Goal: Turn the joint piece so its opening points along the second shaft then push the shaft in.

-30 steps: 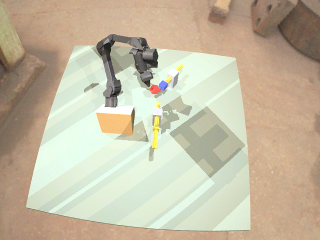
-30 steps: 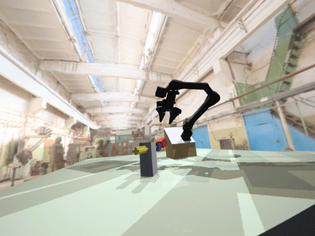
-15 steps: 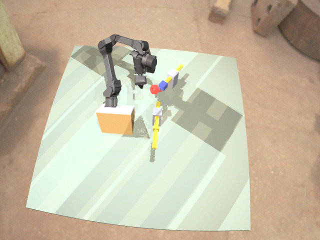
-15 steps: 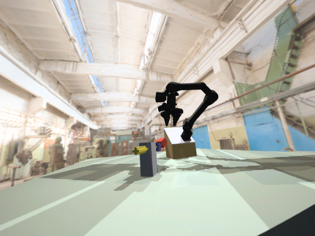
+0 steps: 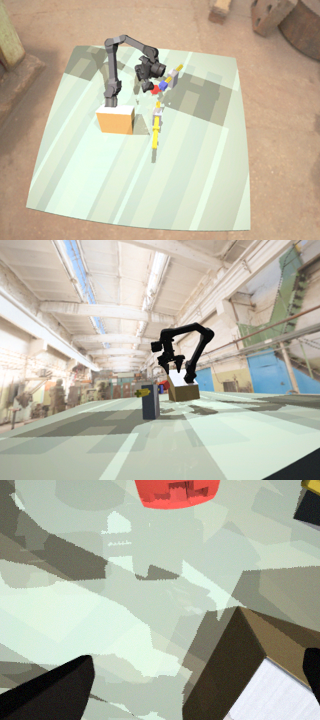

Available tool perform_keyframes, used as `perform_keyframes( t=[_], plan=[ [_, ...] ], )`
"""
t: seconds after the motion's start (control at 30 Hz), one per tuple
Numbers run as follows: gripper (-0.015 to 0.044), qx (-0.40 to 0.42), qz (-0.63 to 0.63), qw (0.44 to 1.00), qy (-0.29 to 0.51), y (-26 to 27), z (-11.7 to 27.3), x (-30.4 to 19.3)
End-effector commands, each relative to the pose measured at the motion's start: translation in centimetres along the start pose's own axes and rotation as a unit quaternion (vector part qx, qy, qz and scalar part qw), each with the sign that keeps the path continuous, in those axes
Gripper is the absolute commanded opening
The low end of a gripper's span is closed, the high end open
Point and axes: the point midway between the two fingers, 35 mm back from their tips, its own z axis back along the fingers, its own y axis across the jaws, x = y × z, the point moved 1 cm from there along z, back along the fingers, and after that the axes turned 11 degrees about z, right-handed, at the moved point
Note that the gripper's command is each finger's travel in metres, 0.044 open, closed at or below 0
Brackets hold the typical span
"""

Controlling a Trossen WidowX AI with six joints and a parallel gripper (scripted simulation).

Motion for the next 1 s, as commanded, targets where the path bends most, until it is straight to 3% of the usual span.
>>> perform_keyframes(
  t=[0.0, 0.2, 0.67, 0.97],
  plan=[
    [0.0440, 0.014, 0.031, 0.999, 0.023, -0.1, -0.8, 0.3],
    [0.0440, 0.014, 0.031, 0.999, 0.023, -0.2, -1.1, 0.3],
    [0.0440, 0.014, 0.032, 0.999, 0.022, -0.1, -6.7, 1.2],
    [0.0440, 0.014, 0.032, 0.999, 0.022, -0.4, -6.3, 3.2]
  ],
)
